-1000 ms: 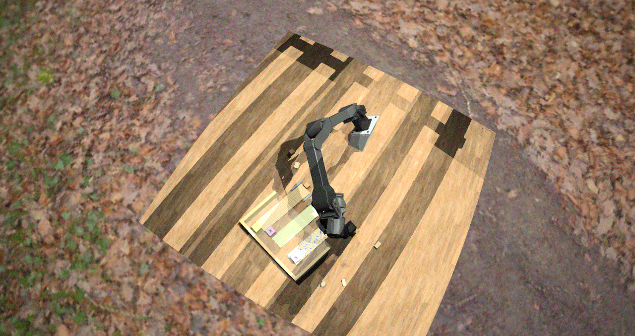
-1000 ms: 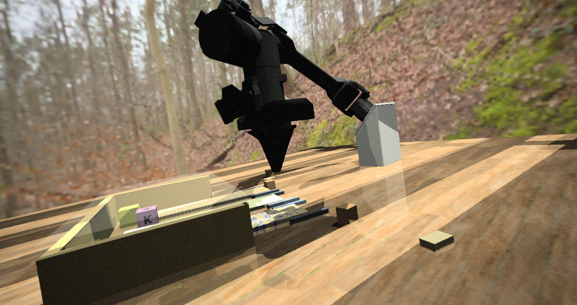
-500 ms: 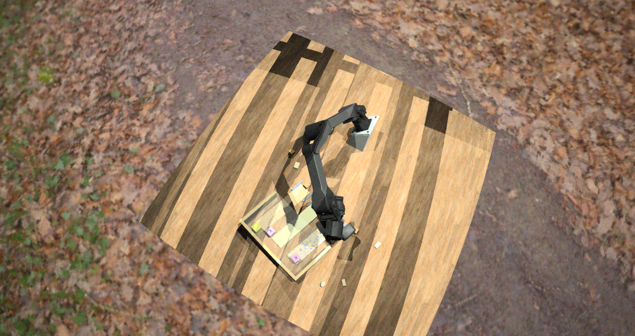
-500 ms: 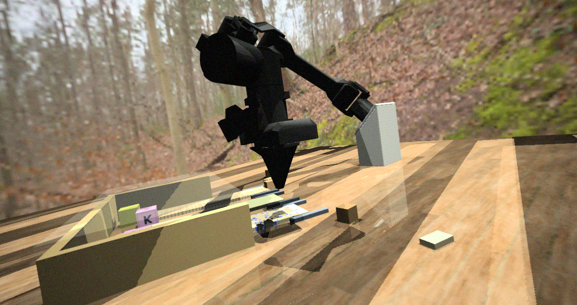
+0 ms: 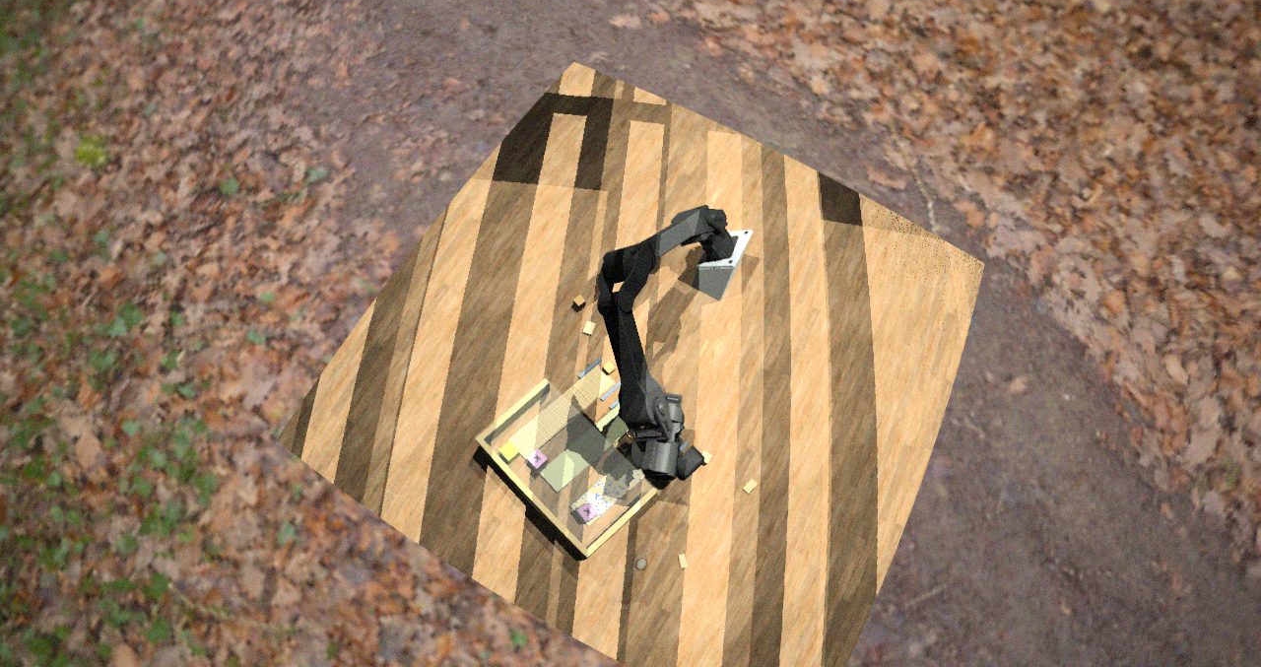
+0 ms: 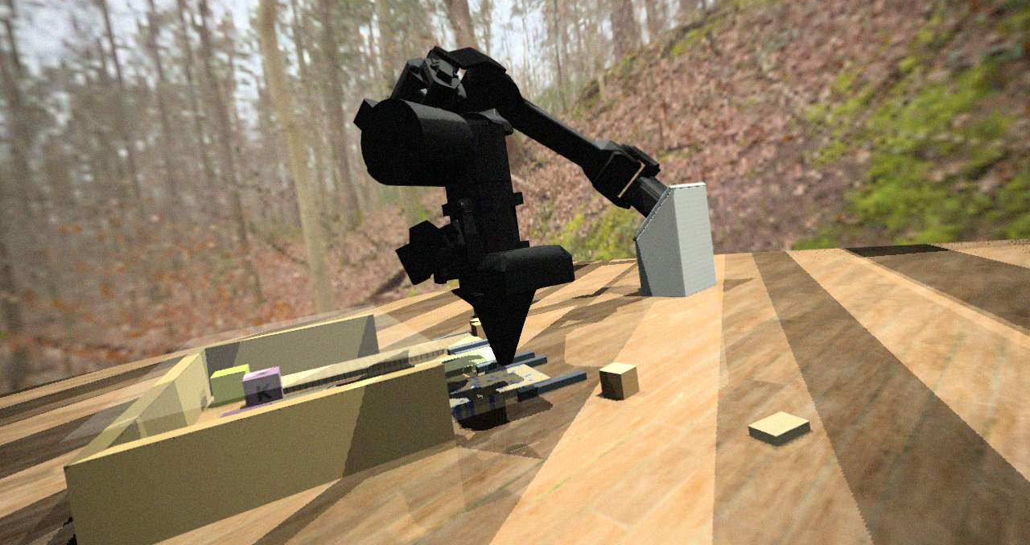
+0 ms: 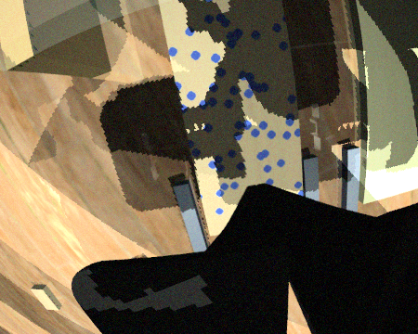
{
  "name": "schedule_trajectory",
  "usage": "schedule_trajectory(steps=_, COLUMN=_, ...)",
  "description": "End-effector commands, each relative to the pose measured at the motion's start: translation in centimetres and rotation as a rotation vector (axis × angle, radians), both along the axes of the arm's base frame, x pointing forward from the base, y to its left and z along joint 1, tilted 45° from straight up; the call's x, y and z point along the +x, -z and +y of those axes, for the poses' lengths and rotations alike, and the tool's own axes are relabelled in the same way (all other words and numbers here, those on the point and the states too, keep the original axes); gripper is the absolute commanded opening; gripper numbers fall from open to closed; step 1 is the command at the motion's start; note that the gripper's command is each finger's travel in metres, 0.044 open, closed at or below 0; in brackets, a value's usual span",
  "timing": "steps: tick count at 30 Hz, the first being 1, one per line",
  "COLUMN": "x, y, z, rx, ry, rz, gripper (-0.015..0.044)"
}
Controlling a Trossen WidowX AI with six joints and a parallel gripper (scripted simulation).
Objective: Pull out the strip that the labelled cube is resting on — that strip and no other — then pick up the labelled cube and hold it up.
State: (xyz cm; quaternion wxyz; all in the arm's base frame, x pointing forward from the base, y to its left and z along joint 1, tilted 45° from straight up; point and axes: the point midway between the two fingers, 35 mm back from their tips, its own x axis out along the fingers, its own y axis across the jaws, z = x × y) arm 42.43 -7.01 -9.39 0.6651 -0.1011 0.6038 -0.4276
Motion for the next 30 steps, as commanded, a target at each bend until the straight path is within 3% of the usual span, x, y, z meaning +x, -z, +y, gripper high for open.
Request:
schedule_trajectory(steps=1, x=-0.15, y=0.45, z=-0.41, rx=-0.004, ry=-0.003, rz=0.004, gripper=0.0)
schedule_trajectory(steps=30, x=-0.27, y=1.07, z=-0.93, rx=-0.005, ry=-0.003, rz=0.004, gripper=0.0)
